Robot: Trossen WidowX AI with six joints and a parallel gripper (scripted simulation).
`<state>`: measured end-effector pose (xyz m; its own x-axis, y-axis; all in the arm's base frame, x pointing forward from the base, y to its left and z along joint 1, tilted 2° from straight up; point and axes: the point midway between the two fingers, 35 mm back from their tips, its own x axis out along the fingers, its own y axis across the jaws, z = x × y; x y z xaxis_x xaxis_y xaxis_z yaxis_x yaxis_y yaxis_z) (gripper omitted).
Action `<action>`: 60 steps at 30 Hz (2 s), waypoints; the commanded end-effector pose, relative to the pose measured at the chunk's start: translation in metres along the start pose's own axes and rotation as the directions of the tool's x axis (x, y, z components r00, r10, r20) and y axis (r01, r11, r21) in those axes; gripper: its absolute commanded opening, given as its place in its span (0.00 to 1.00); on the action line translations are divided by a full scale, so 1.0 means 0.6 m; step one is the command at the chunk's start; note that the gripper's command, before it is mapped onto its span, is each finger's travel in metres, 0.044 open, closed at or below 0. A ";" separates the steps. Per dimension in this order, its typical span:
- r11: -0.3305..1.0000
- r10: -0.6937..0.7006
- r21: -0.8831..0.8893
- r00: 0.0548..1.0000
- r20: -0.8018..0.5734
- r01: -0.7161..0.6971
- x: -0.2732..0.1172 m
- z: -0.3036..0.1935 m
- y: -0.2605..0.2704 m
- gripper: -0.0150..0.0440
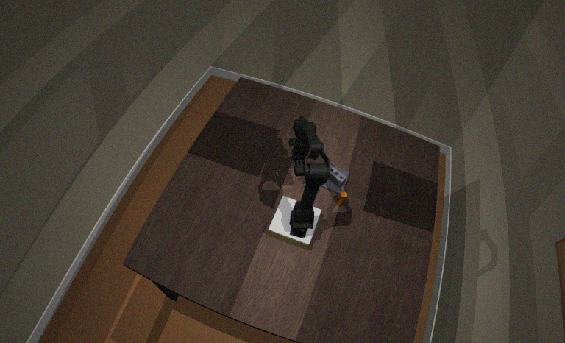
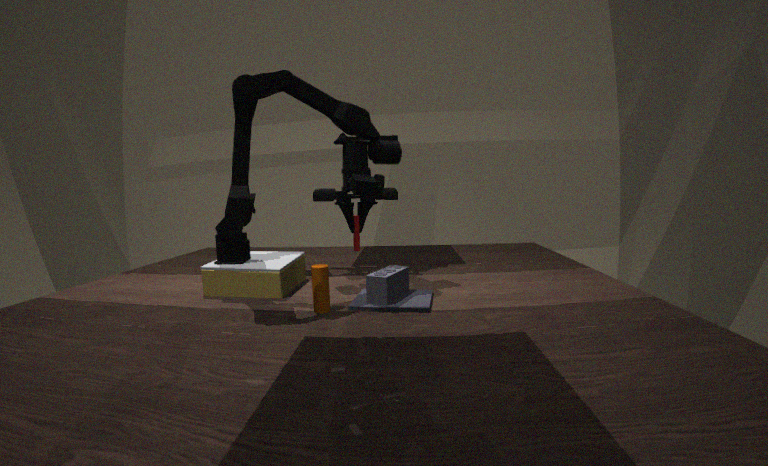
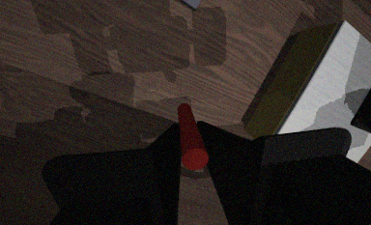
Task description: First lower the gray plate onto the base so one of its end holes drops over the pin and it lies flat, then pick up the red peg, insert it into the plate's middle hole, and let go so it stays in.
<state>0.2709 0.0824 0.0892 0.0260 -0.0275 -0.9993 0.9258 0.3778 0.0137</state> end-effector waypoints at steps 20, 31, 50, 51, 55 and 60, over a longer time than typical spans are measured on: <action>1.000 0.010 -0.021 1.000 0.003 -0.010 -0.007 0.105 0.015 0.25; 1.000 0.019 -0.024 1.000 0.006 -0.019 -0.009 0.157 0.017 0.25; 1.000 0.016 -0.006 1.000 0.015 -0.016 -0.011 0.254 0.002 0.25; 1.000 0.016 -0.005 1.000 0.016 -0.016 -0.011 0.259 0.001 0.25; 1.000 0.015 -0.001 1.000 0.018 -0.015 -0.012 0.279 -0.004 0.25; 1.000 0.014 0.001 1.000 0.020 -0.014 -0.012 0.303 -0.011 0.25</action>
<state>0.3301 -0.0774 0.1005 0.0406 -0.0400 -0.9984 0.9273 0.3735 0.0228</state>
